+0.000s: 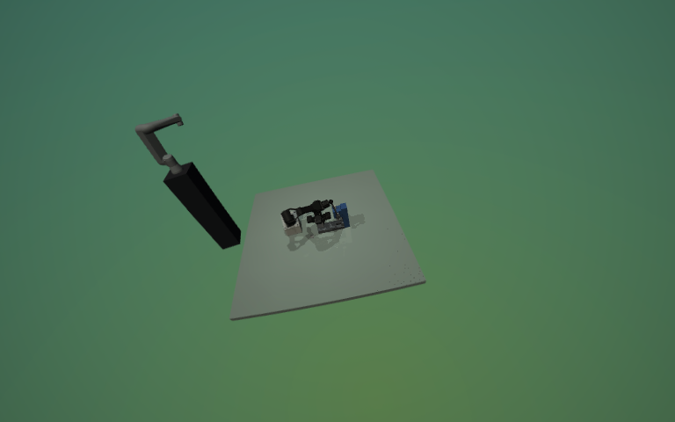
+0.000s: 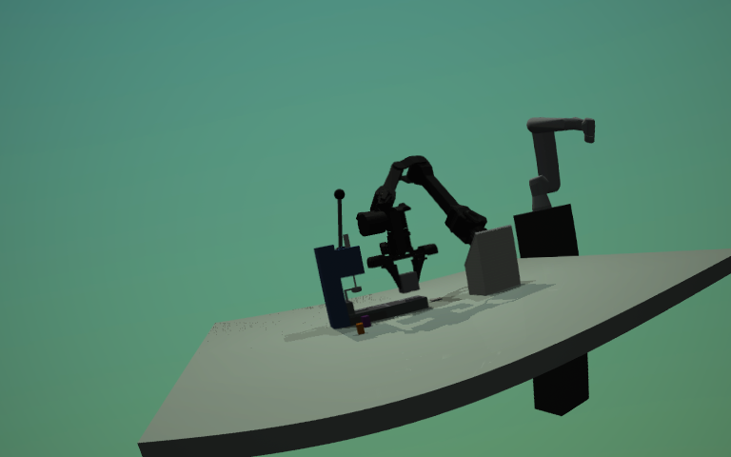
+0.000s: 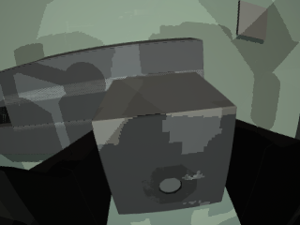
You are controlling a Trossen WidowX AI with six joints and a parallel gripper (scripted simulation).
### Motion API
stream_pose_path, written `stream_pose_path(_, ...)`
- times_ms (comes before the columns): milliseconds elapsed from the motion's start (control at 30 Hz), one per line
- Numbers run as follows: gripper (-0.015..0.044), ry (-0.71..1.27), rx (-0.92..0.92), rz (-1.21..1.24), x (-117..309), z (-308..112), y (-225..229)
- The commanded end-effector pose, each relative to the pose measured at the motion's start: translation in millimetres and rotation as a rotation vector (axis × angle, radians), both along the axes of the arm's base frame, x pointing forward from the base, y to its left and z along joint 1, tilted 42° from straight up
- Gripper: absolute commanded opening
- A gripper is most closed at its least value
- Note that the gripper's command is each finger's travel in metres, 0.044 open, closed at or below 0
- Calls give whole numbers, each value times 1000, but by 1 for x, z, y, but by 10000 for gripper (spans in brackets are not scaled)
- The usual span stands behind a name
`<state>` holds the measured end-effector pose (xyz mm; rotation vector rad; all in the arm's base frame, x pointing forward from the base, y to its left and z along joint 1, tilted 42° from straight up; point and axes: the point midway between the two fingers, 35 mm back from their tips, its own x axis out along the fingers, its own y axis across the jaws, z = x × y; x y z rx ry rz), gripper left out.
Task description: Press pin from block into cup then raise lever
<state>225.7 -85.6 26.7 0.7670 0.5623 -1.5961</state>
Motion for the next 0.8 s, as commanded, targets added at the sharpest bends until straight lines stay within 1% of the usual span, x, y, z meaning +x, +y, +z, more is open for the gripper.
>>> stream_pose_path(0, 0, 0, -4, 6, 0, -5, -5)
stream_pose_path(567, 0, 0, -5, 6, -1, -21, -19)
stream_pose_path(767, 157, 1, -1, 4, -2, -17, -15)
